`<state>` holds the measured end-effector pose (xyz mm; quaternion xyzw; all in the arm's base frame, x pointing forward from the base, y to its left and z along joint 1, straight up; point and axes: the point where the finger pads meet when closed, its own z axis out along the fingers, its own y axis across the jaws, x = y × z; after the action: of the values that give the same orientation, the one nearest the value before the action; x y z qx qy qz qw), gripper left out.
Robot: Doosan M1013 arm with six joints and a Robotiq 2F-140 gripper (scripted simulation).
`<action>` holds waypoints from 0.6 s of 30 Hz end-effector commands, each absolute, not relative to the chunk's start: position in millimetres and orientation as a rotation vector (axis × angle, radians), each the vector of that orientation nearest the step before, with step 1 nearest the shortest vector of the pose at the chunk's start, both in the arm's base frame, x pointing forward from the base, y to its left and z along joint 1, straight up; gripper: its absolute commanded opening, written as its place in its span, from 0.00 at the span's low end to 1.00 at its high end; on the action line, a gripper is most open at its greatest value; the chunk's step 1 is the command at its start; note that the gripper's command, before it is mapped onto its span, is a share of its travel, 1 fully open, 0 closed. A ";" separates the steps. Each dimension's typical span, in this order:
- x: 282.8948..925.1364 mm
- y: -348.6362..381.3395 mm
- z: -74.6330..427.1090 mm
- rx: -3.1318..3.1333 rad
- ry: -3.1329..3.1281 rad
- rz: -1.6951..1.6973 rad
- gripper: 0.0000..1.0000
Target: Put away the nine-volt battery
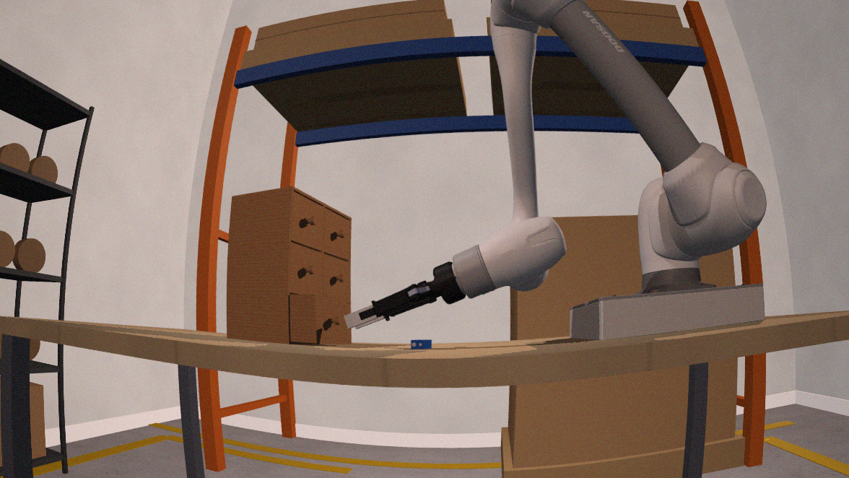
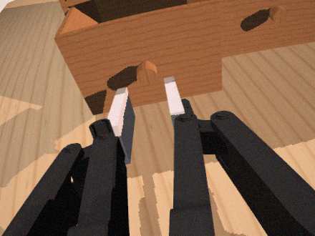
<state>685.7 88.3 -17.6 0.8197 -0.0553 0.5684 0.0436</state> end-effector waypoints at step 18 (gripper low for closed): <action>638.4 93.5 40.3 2.504 -0.190 1.742 0.20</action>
<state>649.4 93.9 23.5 0.8170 -0.0620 0.5720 0.0385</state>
